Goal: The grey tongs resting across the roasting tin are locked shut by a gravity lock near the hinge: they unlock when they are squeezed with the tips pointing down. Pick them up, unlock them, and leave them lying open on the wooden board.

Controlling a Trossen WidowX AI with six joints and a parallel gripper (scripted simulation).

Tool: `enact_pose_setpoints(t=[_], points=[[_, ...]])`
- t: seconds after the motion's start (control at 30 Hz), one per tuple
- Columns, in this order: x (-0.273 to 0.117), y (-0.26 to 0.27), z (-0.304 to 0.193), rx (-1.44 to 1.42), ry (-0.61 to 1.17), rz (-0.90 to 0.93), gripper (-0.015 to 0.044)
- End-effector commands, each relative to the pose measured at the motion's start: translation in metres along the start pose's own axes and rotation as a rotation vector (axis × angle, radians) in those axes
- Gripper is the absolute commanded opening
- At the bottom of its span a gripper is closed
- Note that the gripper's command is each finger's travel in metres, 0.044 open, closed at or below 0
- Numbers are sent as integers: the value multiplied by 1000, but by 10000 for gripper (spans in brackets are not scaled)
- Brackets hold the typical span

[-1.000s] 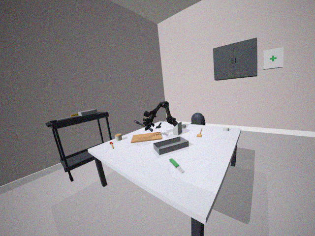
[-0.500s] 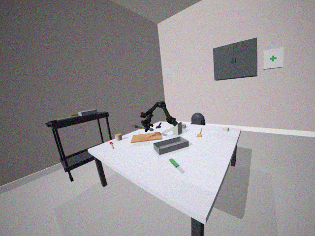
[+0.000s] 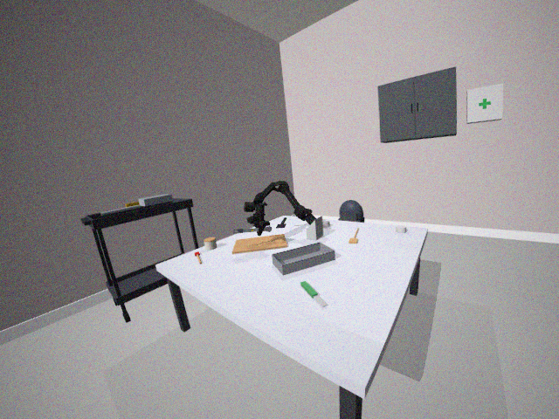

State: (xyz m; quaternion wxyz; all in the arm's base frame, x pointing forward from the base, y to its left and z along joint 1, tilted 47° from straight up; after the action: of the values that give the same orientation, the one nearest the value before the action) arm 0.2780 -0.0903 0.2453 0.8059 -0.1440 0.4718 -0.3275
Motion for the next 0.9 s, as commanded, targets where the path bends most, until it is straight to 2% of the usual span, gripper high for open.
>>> enact_pose_setpoints(t=[0.0, 0.43, 0.87], points=[[2, 2, 6, -2, 53, -25, -150], [5, 5, 21, -26, 206, -124, -150], [8, 5, 21, -28, 213, -130, -150]])
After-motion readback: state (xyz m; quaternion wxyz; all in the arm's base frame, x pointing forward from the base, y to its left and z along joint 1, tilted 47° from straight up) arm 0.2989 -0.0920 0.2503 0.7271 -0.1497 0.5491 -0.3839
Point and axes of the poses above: the point midway between the two fingers, 35 mm back from their tips, its own x axis out along the fingers, its own y axis across the jaws, z = x × y, the point moved 7 cm from there along -x, back along the fingers, and after that the axes turned 8 degrees about x, right-handed, at the moved point
